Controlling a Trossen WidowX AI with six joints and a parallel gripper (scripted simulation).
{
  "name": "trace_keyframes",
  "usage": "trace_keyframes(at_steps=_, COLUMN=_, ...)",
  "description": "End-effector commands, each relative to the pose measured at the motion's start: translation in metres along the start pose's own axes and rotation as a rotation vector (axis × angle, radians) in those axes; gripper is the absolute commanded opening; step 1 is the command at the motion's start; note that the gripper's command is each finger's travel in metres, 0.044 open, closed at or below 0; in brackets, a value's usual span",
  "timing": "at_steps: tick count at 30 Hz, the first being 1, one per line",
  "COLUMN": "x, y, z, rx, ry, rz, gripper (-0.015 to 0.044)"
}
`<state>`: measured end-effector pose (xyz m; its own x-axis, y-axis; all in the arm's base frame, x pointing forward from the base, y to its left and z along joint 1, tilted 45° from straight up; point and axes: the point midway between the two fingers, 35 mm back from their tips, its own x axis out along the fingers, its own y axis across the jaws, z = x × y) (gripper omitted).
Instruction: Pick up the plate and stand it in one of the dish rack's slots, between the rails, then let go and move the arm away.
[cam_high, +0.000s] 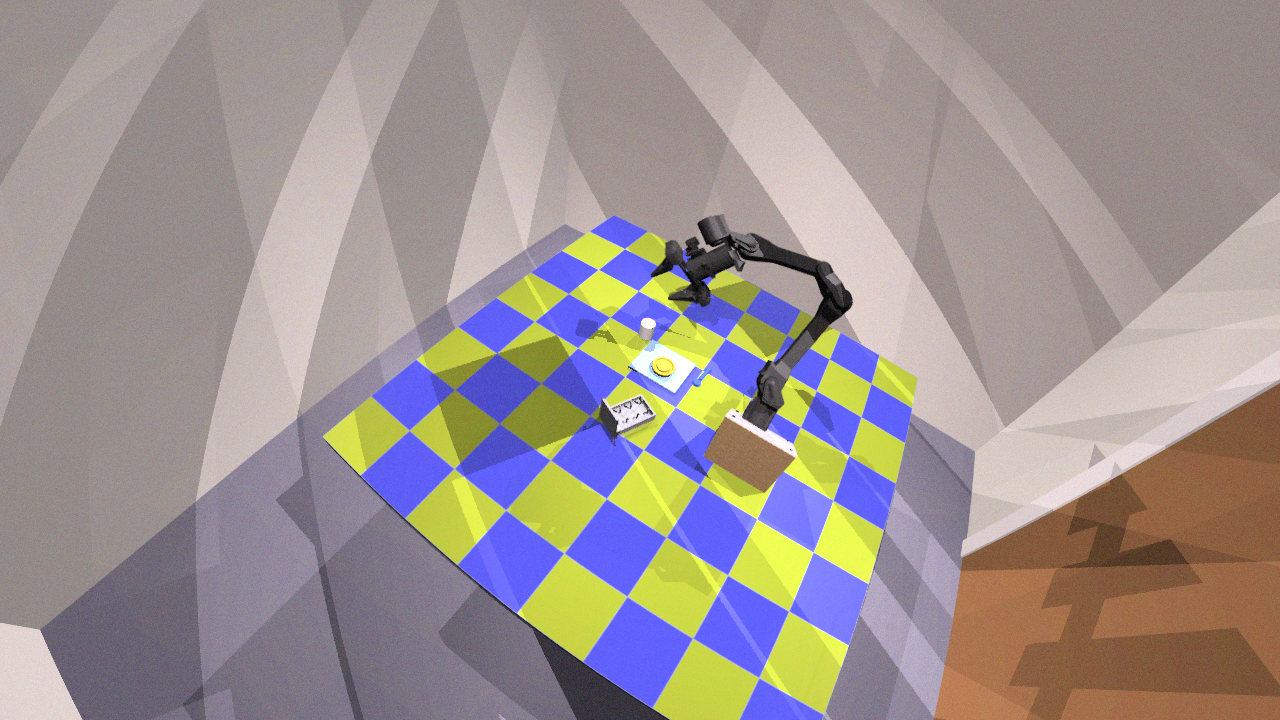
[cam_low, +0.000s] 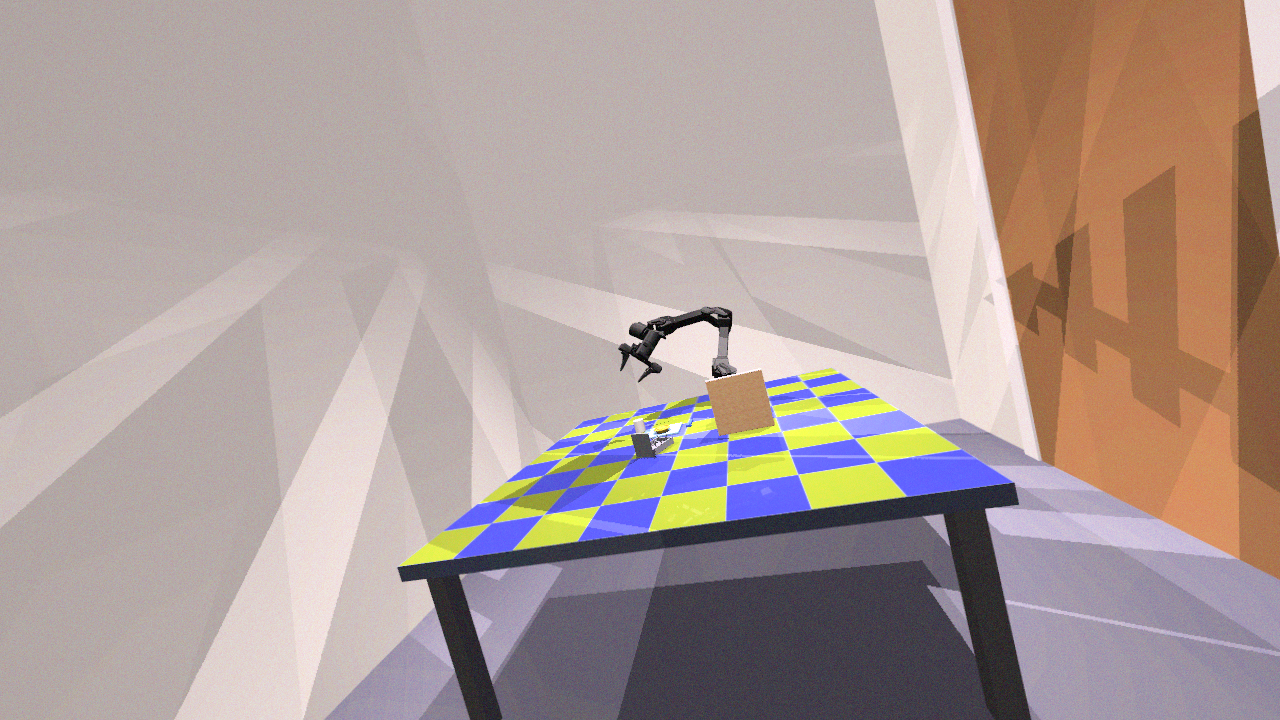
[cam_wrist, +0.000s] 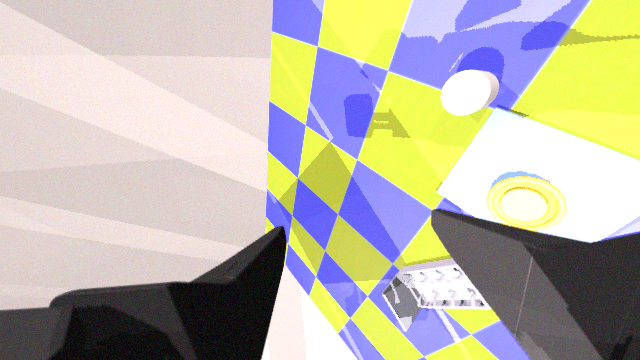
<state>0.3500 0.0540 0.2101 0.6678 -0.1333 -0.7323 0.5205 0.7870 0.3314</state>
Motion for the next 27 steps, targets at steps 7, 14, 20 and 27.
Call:
trace_keyframes(at_steps=7, x=0.036, y=-0.034, z=-0.017, rx=-0.223, ry=0.047, rz=-0.218, gripper=0.0400)
trace_keyframes(at_steps=14, x=0.054, y=-0.060, z=-0.028, rx=-0.391, ry=0.100, rz=-0.361, gripper=0.0400)
trace_keyframes(at_steps=20, x=0.067, y=-0.082, z=-0.037, rx=-0.540, ry=0.158, rz=-0.477, gripper=0.0400)
trace_keyframes(at_steps=27, x=0.078, y=-0.107, z=-0.046, rx=-0.720, ry=0.239, rz=-0.604, gripper=0.0400)
